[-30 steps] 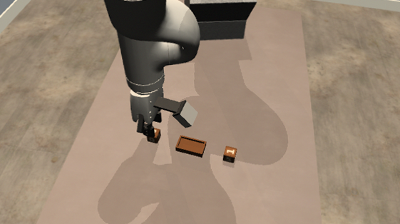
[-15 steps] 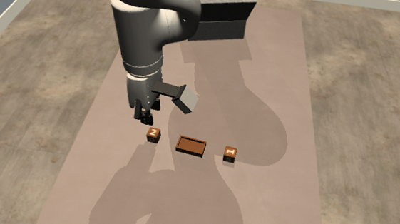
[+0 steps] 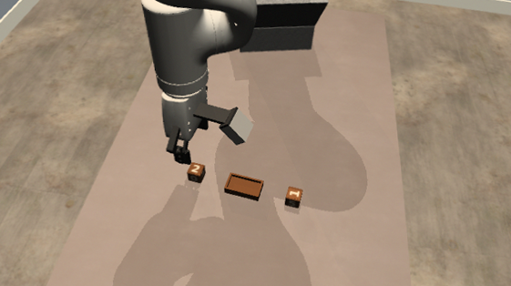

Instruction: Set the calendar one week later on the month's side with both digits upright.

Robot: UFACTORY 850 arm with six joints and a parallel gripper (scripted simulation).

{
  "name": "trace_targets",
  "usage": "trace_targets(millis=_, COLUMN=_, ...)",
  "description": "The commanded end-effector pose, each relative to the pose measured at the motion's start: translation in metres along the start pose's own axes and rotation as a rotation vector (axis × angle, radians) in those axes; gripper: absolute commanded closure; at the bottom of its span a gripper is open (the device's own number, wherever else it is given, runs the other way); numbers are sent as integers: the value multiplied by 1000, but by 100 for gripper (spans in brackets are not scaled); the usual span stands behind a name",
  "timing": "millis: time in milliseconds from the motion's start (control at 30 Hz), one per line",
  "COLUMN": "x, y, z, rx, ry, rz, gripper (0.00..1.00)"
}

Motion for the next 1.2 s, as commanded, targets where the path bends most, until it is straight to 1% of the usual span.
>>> trace_targets(millis=0, x=0, y=0, z=0, rx=1, ry=0, rz=0, gripper=0)
trace_targets(millis=200, x=0, y=0, z=0, rx=1, ry=-2, rz=0, gripper=0)
trace_targets(millis=400, x=-6, y=1, z=1, rx=2, ry=-46, rz=-1, gripper=0)
trace_targets(millis=867, x=-67, y=10, z=-4, rx=10, ry=-513, rz=-12, gripper=0)
trace_targets(millis=967, x=-70, y=10, z=-4, rx=10, ry=-532, rz=-12, gripper=0)
trace_targets(millis=1033, x=-86, y=12, z=-7, rx=10, ry=-652, rz=-14, gripper=0)
trace_targets(millis=1100, x=-89, y=12, z=-8, rx=10, ry=-678, rz=-14, gripper=0)
trace_targets(millis=1167, x=-99, y=13, z=-10, rx=10, ry=-752, rz=-15, gripper=0)
Point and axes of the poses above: the point where the finger pads meet when closed, its own y axis out along the fingers, its own z axis across the jaws, x = y × z, the point moved 4 cm from there along -y, back along the fingers, and after that the axes turned 15 degrees about y, right-handed, at the moved point
